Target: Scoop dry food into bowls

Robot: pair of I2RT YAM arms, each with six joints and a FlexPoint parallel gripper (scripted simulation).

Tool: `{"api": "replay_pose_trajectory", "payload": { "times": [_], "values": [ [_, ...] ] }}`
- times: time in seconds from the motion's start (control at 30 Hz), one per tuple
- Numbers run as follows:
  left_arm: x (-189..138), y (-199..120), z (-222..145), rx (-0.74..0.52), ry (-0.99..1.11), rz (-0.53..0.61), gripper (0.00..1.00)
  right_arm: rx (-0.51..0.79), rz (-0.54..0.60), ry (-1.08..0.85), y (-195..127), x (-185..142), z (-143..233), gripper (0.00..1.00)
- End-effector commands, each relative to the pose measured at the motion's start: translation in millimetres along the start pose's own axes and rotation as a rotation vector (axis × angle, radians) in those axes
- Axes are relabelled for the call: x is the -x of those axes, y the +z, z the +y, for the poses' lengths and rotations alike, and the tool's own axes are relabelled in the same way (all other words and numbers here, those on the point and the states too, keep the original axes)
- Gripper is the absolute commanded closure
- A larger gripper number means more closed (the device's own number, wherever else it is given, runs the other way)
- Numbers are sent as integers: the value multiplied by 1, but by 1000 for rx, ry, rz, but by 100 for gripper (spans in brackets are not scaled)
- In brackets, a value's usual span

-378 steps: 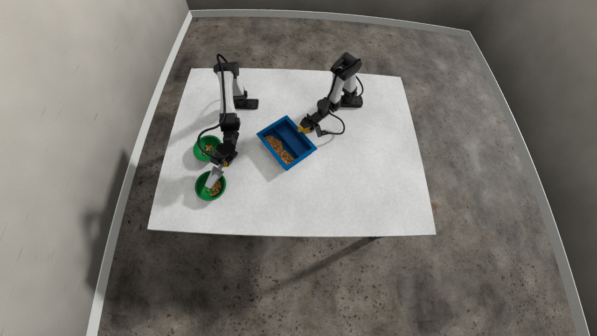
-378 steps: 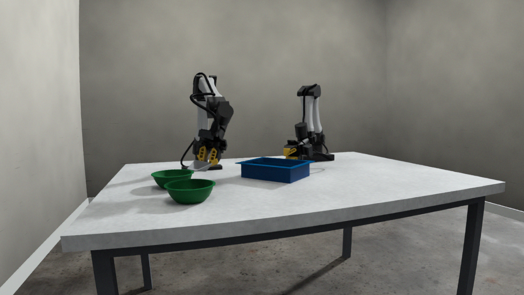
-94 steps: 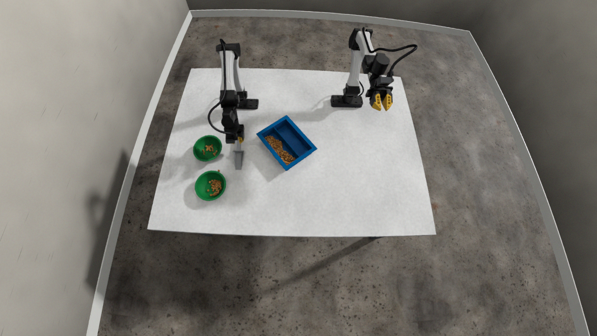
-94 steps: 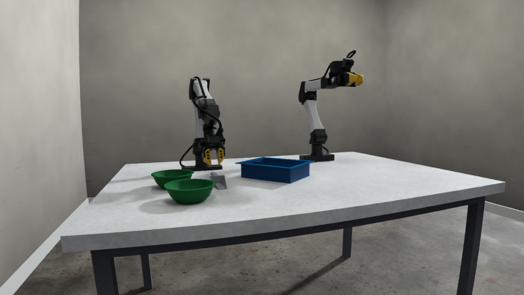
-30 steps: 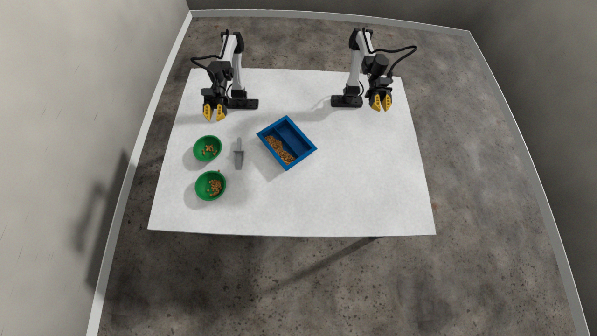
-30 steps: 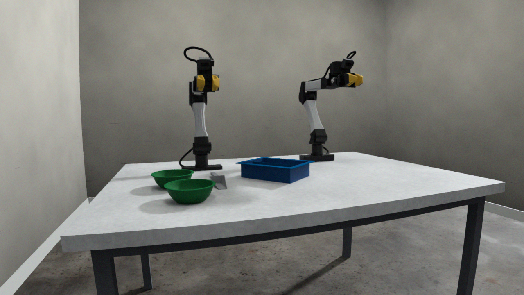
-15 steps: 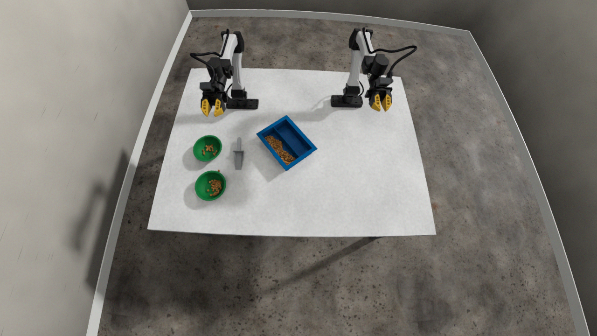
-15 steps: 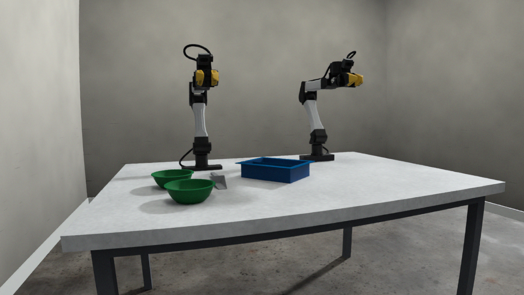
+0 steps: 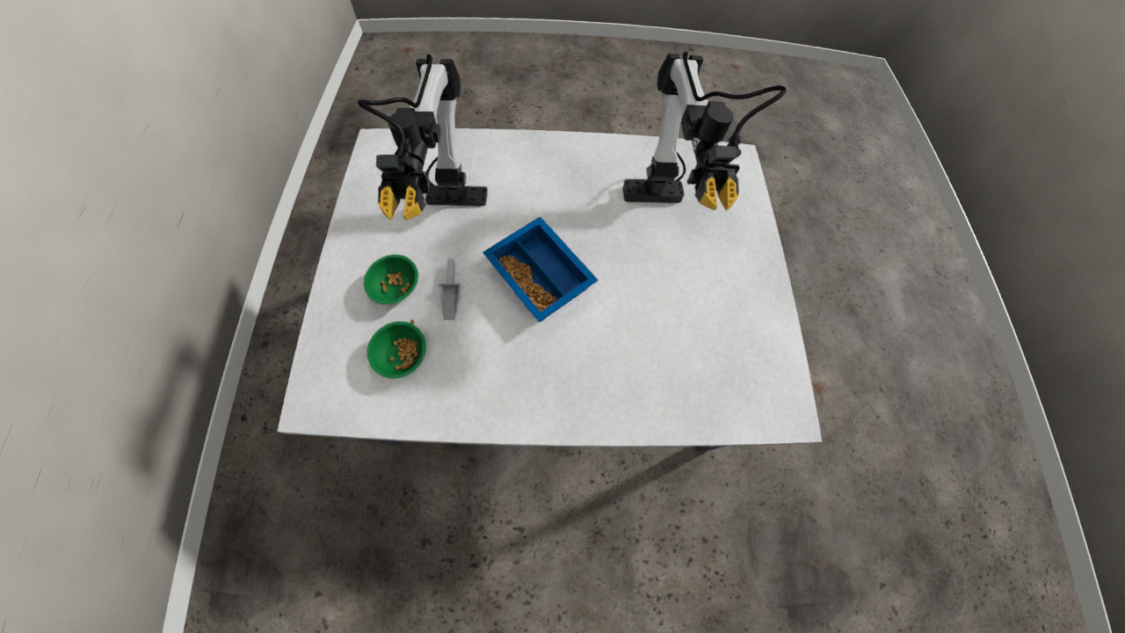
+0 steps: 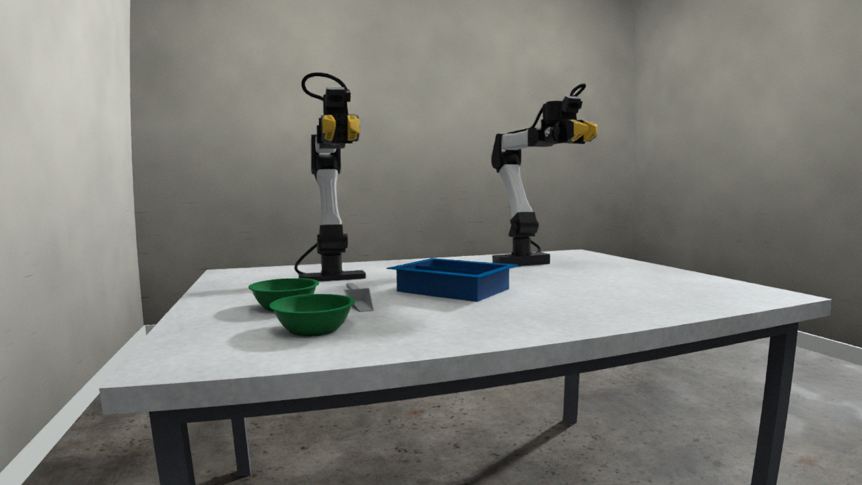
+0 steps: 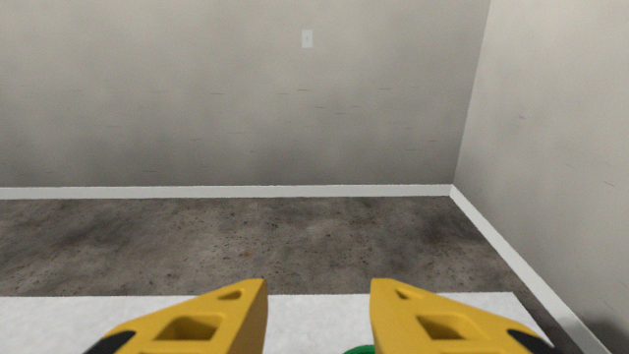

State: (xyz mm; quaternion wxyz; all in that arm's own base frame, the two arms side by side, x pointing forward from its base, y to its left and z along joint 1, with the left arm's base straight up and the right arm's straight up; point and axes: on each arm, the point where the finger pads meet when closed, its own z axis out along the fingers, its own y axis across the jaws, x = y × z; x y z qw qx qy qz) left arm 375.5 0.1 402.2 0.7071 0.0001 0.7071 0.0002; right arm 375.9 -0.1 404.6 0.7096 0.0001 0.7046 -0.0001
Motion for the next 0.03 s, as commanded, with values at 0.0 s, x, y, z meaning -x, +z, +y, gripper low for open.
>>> {"api": "replay_pose_trajectory", "payload": {
  "times": [0.0],
  "values": [
    [6,0,-1,4,-6,-18,72,-9,-41,6,-1,16,-2,65]
  ]
}}
